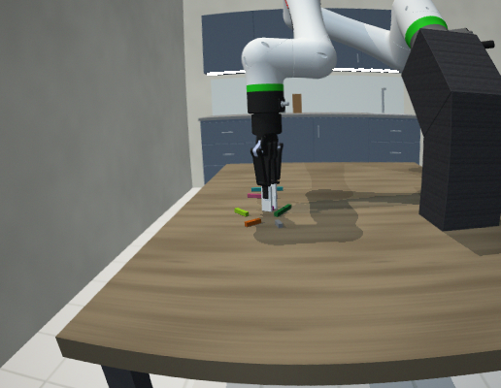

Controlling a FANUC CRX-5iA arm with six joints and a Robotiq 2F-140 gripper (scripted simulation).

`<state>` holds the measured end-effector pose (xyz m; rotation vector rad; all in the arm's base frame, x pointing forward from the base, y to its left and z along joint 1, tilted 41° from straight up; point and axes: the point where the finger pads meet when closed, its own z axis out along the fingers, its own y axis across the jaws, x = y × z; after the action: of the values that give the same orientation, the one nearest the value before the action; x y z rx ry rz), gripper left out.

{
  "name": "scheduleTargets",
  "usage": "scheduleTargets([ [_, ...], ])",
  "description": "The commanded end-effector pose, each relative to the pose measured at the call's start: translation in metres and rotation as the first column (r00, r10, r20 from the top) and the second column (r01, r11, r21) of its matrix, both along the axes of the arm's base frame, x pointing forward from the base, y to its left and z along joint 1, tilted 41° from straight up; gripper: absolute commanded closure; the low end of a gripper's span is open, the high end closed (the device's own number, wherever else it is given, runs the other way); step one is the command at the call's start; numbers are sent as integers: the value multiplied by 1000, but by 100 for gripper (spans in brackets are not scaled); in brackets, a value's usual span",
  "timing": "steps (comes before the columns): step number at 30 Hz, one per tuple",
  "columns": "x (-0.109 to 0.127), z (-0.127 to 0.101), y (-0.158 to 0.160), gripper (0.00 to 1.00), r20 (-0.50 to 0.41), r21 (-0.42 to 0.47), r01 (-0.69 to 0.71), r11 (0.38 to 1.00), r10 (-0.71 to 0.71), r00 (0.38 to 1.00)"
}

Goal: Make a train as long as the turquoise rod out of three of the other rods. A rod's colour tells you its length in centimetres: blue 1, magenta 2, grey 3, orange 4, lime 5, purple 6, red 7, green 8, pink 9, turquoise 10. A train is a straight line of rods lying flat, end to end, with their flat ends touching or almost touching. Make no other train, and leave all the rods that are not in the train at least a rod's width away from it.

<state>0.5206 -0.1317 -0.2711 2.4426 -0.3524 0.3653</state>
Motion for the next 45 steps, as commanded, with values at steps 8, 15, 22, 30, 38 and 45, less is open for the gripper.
scheduleTargets([
  [8, 0, 0, 0, 85, 0, 0, 0, 1000, 0, 1000],
  [15, -1, 3, 2, 85, 0, 0, 0, 1000, 0, 1000],
  [22, -3, 15, 13, 85, 0, 0, 0, 1000, 0, 1000],
  [30, -11, 48, 40, 85, 0, 0, 0, 1000, 0, 1000],
  [38, -15, 65, 54, 85, 0, 0, 0, 1000, 0, 1000],
  [45, -15, 68, 57, 0, 0, 0, 0, 1000, 0, 1000],
])
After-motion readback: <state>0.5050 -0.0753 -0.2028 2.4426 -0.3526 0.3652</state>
